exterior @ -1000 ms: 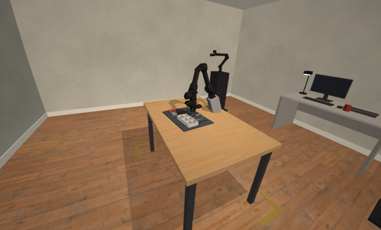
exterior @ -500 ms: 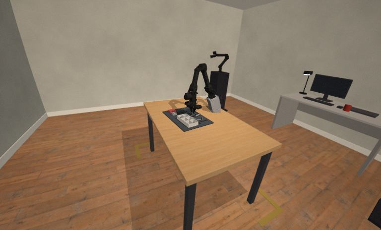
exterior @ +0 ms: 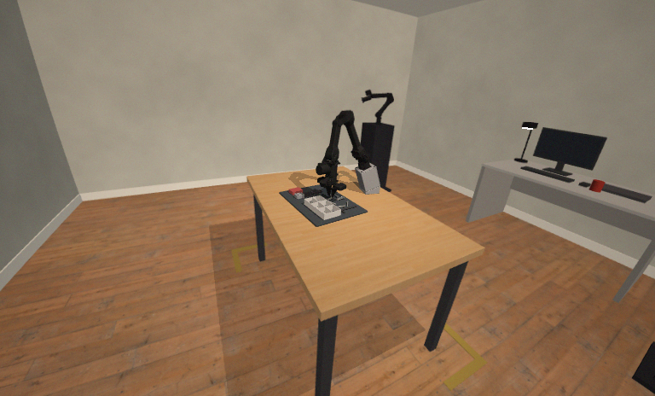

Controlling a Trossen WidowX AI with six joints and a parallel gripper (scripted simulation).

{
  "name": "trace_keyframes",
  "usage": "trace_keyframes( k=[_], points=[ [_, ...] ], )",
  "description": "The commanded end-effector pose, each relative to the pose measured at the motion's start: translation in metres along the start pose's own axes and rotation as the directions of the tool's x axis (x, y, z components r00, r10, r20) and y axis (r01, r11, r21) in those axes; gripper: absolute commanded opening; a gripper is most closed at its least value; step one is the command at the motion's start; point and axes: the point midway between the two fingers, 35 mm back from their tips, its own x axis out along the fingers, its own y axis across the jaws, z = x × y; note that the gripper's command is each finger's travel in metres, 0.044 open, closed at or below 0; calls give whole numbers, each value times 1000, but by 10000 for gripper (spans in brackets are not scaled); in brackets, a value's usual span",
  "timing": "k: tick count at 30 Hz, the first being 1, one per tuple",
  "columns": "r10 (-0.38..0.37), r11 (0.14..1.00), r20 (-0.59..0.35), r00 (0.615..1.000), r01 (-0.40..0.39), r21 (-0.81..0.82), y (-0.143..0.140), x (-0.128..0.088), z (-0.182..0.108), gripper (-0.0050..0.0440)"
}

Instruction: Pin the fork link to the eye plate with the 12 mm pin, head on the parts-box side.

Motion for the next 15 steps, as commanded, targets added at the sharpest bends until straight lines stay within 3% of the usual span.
trace_keyframes(
  k=[1,15],
  points=[
    [2,1000,5,1000,-2,-3,-1,5,2,110],
    [2,1000,5,1000,-2,-4,-1,16,1,110]
  ],
)
